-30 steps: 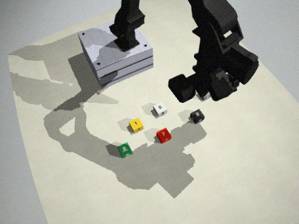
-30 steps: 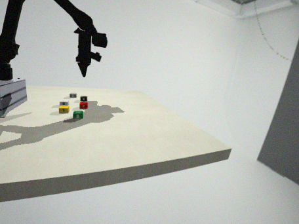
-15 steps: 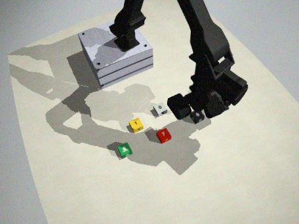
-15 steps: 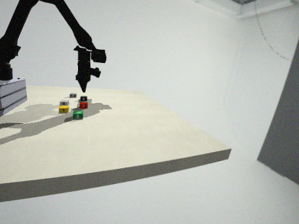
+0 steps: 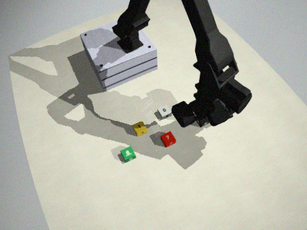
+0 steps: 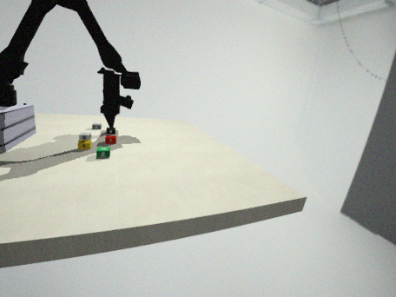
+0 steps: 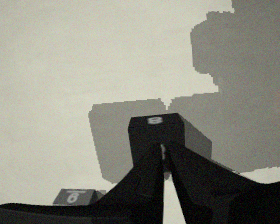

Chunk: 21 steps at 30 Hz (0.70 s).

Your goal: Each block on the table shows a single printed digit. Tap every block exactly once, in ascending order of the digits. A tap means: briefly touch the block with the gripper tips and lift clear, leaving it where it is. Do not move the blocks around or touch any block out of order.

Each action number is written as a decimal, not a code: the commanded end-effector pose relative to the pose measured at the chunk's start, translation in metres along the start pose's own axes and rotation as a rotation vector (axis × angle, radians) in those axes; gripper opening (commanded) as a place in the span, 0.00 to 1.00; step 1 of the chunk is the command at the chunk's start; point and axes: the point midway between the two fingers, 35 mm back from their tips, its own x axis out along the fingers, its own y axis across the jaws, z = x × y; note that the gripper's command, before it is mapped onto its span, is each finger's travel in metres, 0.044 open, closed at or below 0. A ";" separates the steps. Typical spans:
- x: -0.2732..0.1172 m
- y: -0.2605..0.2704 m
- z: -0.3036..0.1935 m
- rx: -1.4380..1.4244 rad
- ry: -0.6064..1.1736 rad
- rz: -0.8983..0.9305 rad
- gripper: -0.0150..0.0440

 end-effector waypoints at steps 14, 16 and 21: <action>-0.023 -0.001 -0.002 0.005 0.012 -0.006 0.29; -0.026 -0.001 -0.002 0.005 0.012 -0.006 0.29; -0.101 0.000 -0.001 0.005 0.011 -0.006 0.29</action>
